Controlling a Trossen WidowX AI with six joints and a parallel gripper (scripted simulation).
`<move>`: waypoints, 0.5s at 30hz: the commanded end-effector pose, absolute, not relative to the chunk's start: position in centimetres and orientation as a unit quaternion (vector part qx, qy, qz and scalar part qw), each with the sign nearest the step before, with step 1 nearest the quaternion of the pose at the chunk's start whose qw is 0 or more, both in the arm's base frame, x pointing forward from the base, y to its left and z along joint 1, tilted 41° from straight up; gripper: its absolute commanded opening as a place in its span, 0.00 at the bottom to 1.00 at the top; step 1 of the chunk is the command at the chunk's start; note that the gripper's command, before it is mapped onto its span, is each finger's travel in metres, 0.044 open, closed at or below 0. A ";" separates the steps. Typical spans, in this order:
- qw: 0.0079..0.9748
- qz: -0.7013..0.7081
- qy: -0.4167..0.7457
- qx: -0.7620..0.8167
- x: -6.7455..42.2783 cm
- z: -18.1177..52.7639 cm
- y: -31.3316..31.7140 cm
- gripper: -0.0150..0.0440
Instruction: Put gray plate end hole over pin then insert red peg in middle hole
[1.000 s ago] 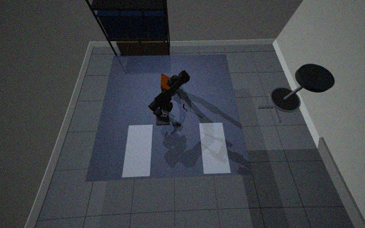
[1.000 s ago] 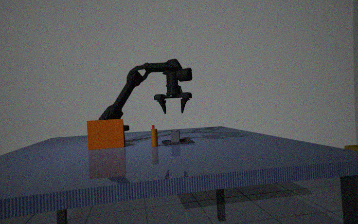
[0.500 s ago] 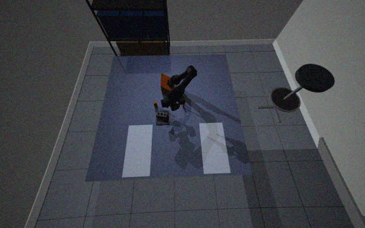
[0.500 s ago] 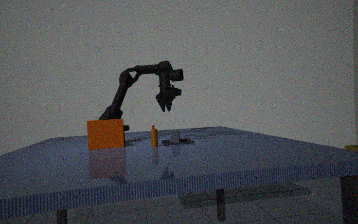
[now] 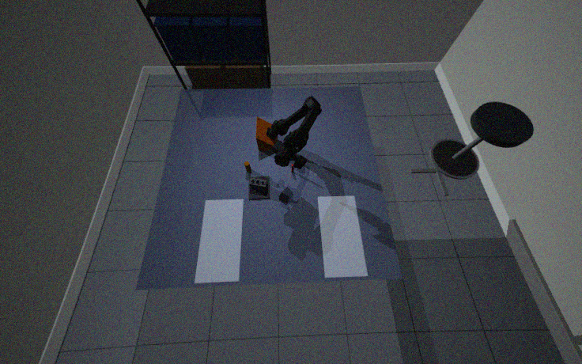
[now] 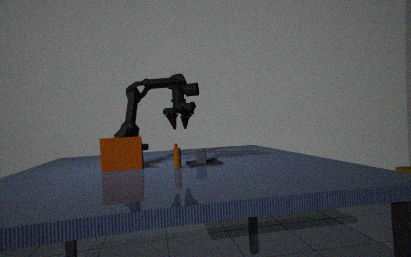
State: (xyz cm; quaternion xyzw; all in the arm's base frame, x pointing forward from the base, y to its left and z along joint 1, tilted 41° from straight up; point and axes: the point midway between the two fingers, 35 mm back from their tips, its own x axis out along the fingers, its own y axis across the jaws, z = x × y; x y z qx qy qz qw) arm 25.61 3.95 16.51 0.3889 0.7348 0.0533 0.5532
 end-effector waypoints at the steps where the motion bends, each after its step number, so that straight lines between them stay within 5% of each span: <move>1: 0.459 -0.080 0.738 0.488 22.6 17.3 5.8 1.00; 15: 0.459 -0.079 0.738 0.488 22.4 15.1 7.8 1.00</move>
